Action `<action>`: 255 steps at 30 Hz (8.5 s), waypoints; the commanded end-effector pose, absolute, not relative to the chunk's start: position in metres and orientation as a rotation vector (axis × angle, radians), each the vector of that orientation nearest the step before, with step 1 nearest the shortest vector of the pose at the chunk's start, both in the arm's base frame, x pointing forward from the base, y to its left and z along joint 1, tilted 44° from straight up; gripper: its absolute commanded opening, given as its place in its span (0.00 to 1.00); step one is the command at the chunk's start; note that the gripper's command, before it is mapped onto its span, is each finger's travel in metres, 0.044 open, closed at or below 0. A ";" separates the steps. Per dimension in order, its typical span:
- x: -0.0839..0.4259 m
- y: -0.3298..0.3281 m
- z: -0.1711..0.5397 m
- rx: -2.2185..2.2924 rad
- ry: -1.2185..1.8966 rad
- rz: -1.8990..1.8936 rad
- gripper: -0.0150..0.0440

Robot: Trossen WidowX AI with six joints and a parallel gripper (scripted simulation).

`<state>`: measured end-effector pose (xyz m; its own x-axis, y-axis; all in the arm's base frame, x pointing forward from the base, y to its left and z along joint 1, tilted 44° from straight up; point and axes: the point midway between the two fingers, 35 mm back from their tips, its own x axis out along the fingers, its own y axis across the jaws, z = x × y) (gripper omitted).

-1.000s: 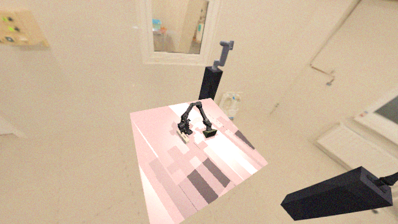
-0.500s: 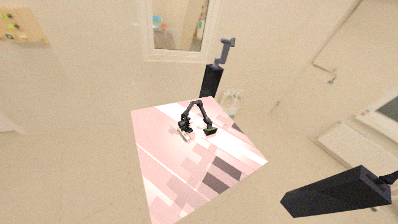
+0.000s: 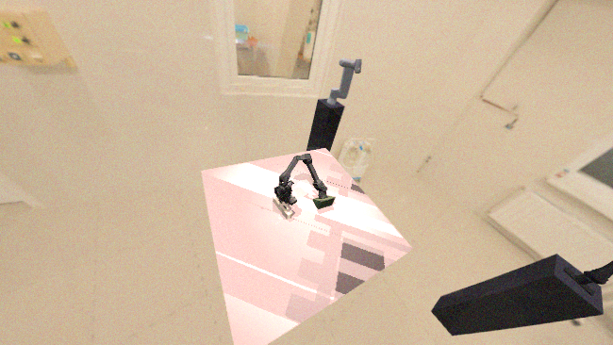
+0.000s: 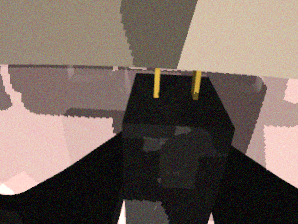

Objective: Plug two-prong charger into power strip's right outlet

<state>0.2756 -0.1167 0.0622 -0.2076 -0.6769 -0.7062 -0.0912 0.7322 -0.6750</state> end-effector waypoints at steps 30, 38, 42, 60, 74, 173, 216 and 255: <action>0.277 -0.117 0.062 -0.621 1.721 -0.600 0.25; 0.277 -0.117 0.062 -0.621 1.721 -0.600 0.25; 0.277 -0.117 0.062 -0.621 1.721 -0.600 0.25; 0.278 -0.116 0.063 -0.621 1.721 -0.600 0.25; 0.282 -0.116 0.062 -0.621 1.721 -0.600 0.25; 0.297 -0.118 0.059 -0.620 1.720 -0.601 0.25; 0.301 -0.116 0.060 -0.620 1.720 -0.601 0.25; 0.292 -0.117 0.059 -0.624 1.743 -0.598 1.00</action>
<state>0.2929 -0.1173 0.0588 -0.2295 -0.6781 -0.6983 -0.1092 0.7308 -0.6738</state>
